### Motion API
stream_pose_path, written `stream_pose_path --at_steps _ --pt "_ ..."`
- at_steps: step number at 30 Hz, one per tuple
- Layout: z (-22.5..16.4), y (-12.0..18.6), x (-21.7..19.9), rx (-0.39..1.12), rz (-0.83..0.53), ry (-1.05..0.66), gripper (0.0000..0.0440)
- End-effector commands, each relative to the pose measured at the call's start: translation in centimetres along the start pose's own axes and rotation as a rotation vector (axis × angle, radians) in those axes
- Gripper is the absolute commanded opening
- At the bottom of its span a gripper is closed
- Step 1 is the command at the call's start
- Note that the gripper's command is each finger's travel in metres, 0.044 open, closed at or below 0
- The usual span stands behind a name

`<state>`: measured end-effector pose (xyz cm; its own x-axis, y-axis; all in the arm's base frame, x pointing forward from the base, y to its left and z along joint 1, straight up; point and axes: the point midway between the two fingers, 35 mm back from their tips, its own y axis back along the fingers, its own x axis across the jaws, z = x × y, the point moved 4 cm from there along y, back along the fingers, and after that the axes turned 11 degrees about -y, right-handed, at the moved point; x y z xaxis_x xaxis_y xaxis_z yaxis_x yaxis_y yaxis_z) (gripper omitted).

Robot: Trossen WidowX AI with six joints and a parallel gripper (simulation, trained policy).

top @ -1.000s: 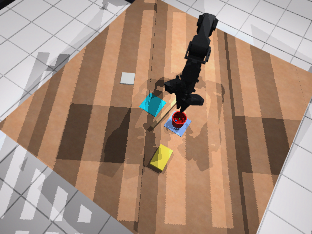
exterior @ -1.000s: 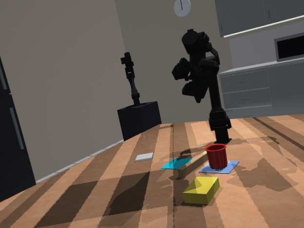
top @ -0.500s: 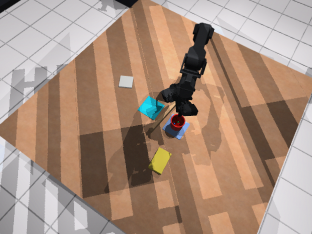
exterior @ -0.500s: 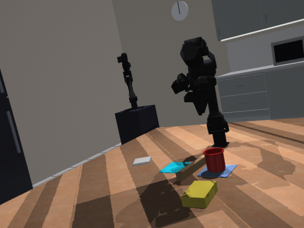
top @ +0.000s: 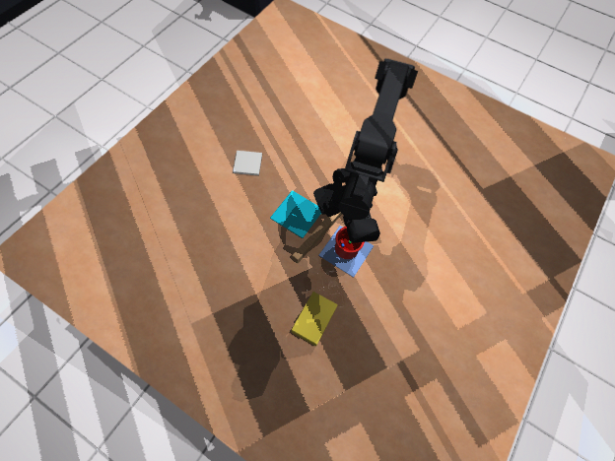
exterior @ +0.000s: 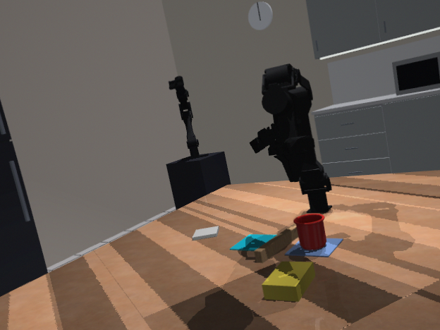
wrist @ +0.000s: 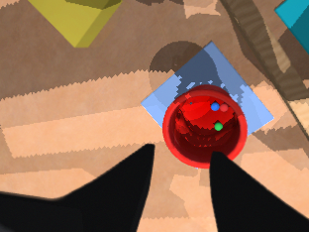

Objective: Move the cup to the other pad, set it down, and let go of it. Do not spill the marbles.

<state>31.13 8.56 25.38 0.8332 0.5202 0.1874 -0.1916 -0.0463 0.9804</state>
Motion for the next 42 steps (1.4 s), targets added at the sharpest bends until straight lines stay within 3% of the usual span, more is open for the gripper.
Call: stream_pose_path --at_steps 1,20,42 --pt "0.0 -1.1 -0.3 0.006 -0.059 -0.010 0.0134" --pt "-0.4 -6.6 -2.4 0.017 -0.289 -0.048 0.0164" --pt "-1.6 -14.1 -4.5 0.032 -0.395 0.011 0.0171"
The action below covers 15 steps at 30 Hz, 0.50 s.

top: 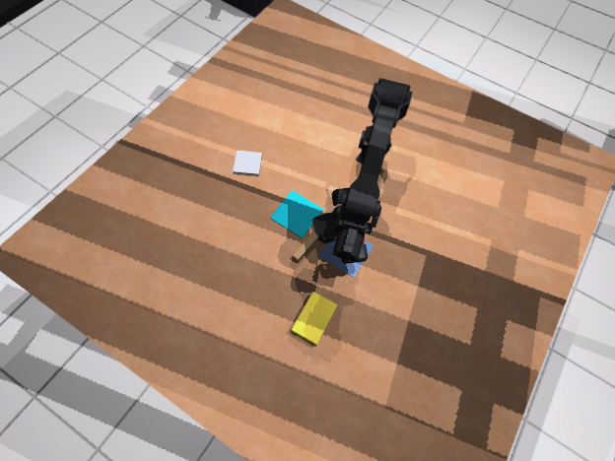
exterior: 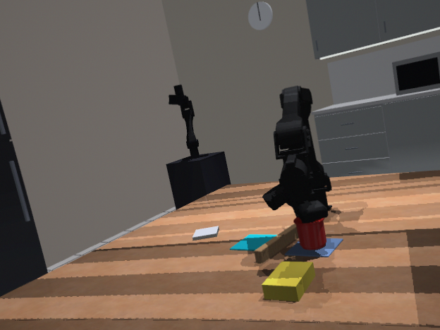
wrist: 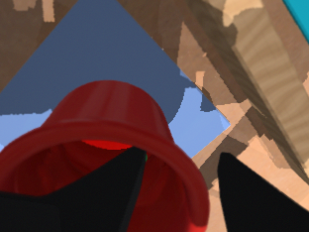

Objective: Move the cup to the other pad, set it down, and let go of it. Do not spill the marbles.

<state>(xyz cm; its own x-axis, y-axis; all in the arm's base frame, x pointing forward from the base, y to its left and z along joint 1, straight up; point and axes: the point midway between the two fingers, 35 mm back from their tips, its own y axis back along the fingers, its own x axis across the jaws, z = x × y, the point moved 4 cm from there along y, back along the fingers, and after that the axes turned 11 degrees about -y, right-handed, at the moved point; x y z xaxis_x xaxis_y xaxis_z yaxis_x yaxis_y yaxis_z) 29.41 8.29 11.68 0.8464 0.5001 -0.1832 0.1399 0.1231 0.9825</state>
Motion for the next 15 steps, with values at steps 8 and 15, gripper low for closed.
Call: stream_pose_path --at_steps 8,15 --pt "-0.1 -2.2 0.0 -0.010 -0.009 0.070 0.0029" --pt "0.0 -1.2 -0.4 -0.012 0.011 0.051 0.0025"
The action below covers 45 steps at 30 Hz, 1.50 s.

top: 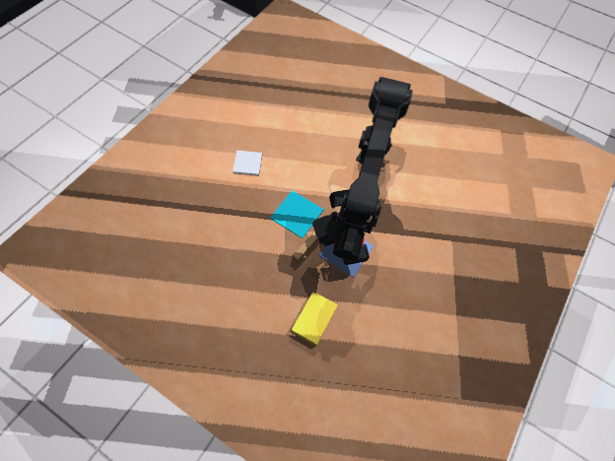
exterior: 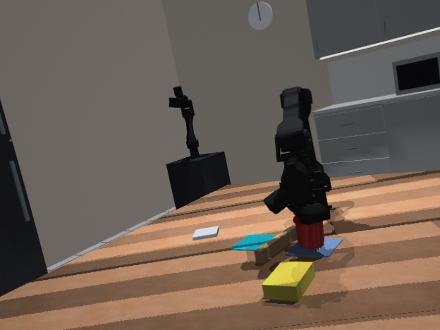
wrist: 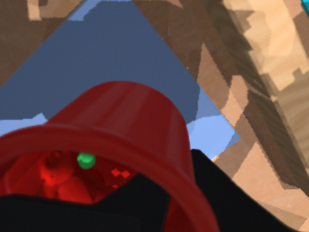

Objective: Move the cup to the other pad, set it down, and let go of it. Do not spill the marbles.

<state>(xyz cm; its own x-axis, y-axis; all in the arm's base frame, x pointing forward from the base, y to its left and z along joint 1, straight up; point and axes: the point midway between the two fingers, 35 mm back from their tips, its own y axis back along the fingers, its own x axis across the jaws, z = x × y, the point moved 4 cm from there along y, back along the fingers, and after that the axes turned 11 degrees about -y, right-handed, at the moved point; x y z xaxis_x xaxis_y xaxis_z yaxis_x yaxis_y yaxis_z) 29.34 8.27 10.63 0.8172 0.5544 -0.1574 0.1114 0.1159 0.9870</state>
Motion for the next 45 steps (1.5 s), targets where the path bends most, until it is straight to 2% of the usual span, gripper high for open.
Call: stream_pose_path --at_steps 1,25,45 --pt "0.1 0.0 -0.6 -0.002 -0.015 -0.013 0.0024" --pt "2.6 6.1 -3.1 -0.006 0.107 -0.213 0.0000" --pt "8.4 6.5 -5.3 -0.057 0.211 -0.371 0.0000"
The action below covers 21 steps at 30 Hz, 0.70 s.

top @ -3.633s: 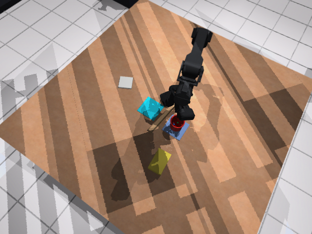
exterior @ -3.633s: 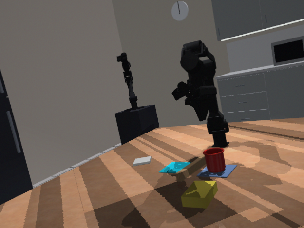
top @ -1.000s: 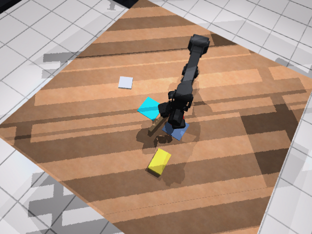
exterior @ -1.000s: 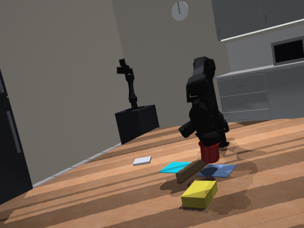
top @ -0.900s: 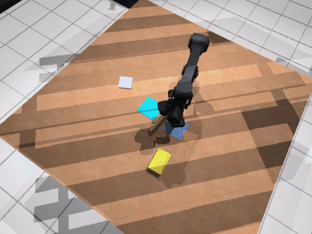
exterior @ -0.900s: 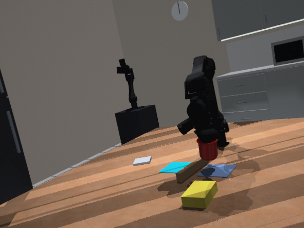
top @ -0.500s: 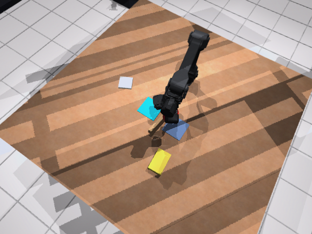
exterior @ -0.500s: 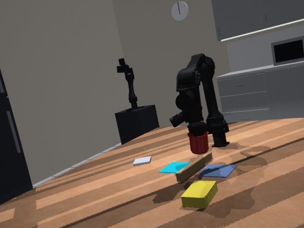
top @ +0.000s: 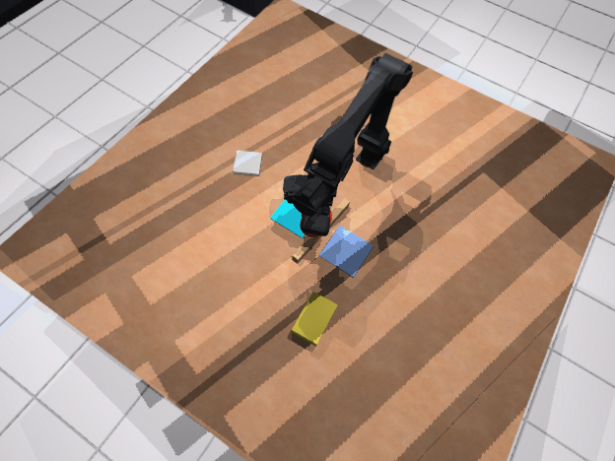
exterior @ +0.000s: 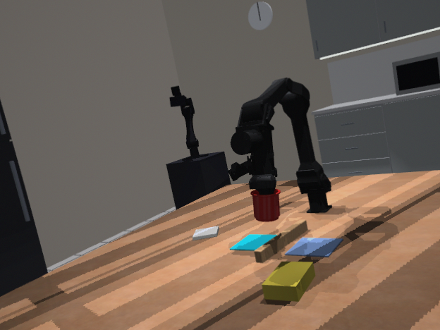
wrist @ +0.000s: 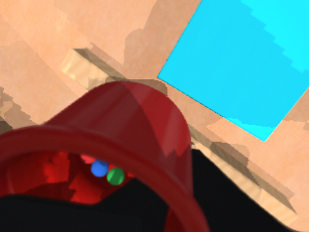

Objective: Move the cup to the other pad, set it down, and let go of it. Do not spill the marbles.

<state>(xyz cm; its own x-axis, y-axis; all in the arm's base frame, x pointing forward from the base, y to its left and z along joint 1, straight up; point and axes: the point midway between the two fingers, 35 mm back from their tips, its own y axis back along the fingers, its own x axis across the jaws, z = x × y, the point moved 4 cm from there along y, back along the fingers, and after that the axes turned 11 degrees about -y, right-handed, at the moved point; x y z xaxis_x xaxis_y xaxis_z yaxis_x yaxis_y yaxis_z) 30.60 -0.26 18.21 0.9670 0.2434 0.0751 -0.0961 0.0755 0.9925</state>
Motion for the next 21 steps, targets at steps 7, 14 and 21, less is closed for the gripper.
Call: stream_pose_path --at_steps 7,14,21 --pt "2.4 -1.0 -0.8 -0.023 0.020 -0.049 0.0000" --pt "3.8 -2.1 -1.6 -0.032 0.026 -0.086 0.0000" --pt "4.7 -3.6 -2.5 -0.038 0.027 -0.117 0.0000"
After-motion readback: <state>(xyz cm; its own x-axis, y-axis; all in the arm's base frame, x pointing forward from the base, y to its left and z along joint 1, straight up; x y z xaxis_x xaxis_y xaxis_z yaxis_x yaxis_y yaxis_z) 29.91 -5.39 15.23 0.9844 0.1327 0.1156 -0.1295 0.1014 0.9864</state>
